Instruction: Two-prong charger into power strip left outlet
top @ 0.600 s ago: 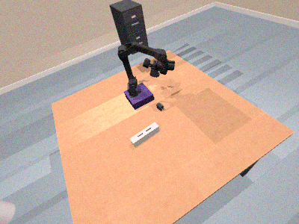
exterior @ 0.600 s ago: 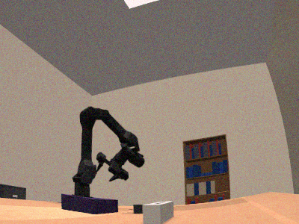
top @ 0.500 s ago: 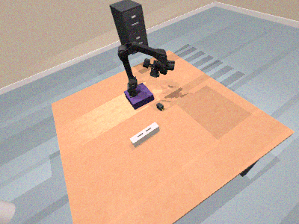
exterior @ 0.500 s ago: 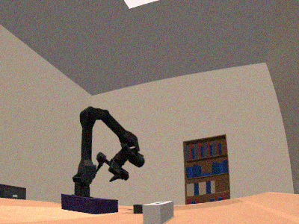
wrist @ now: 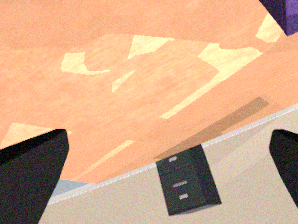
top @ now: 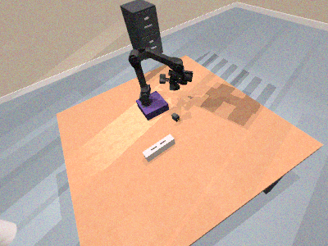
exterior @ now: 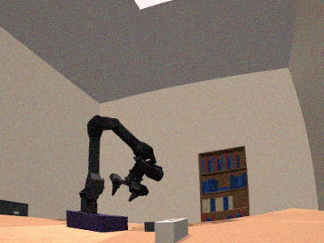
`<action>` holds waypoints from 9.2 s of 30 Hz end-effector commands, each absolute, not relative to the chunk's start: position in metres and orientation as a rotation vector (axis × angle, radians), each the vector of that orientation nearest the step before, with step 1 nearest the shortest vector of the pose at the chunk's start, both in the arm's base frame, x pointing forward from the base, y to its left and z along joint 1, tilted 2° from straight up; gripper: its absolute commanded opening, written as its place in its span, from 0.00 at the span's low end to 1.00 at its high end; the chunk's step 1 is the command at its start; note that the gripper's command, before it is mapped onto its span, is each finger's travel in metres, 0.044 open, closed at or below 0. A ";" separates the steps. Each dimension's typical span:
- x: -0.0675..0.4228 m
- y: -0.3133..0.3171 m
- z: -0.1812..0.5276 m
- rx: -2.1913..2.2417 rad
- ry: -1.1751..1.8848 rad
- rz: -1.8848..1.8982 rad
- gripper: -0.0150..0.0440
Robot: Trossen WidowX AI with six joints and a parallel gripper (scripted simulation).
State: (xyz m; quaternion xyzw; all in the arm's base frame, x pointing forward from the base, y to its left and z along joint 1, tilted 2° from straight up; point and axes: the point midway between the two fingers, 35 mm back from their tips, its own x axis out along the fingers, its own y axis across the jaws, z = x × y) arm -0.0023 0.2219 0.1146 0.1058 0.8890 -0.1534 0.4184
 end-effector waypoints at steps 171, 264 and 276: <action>0.232 0.093 0.031 -0.235 1.569 0.252 0.25; 0.289 -0.022 0.005 -0.198 1.571 0.205 0.25; 0.303 -0.021 0.004 -0.197 1.570 0.204 0.25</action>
